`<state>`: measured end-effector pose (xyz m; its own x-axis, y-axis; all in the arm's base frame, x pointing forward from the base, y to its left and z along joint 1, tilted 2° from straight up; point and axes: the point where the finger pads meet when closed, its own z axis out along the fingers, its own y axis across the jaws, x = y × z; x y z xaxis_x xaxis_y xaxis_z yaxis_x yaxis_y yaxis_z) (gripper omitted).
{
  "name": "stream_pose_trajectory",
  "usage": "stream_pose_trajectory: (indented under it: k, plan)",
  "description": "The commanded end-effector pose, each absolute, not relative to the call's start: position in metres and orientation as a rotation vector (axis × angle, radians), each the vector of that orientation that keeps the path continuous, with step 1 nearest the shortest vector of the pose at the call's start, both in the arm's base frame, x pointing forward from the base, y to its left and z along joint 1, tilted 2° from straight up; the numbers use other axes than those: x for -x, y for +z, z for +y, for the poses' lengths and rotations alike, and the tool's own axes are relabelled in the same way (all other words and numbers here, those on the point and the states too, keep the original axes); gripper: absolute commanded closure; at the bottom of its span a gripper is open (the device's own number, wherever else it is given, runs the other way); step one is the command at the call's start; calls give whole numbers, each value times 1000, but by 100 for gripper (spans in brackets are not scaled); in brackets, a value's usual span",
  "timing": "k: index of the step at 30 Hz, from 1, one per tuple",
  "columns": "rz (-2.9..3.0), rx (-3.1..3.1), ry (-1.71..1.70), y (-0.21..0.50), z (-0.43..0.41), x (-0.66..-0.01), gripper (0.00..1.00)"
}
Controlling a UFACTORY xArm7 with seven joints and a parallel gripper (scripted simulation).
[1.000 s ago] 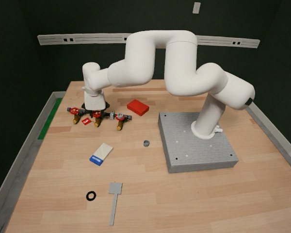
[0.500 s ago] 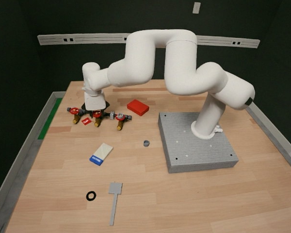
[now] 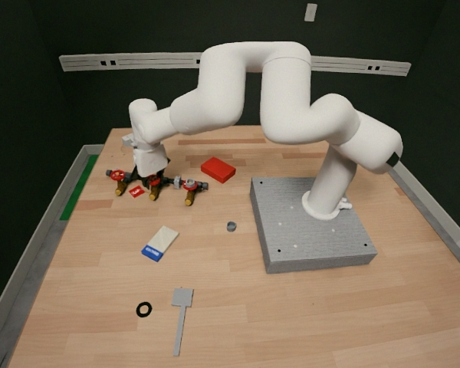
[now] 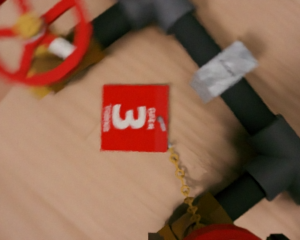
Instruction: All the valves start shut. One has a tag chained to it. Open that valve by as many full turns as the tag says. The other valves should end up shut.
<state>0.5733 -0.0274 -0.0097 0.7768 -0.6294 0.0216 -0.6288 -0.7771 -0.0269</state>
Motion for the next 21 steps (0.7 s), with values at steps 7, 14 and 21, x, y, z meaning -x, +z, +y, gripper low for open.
stream_pose_trajectory:
  k: [7,14,21]
  plan:
    - [200,3122,-69,-7,-28,-575,100]
    - [-273,3128,-67,-7,-28,-575,100]
    - [-765,3059,-59,-7,-28,-575,100]
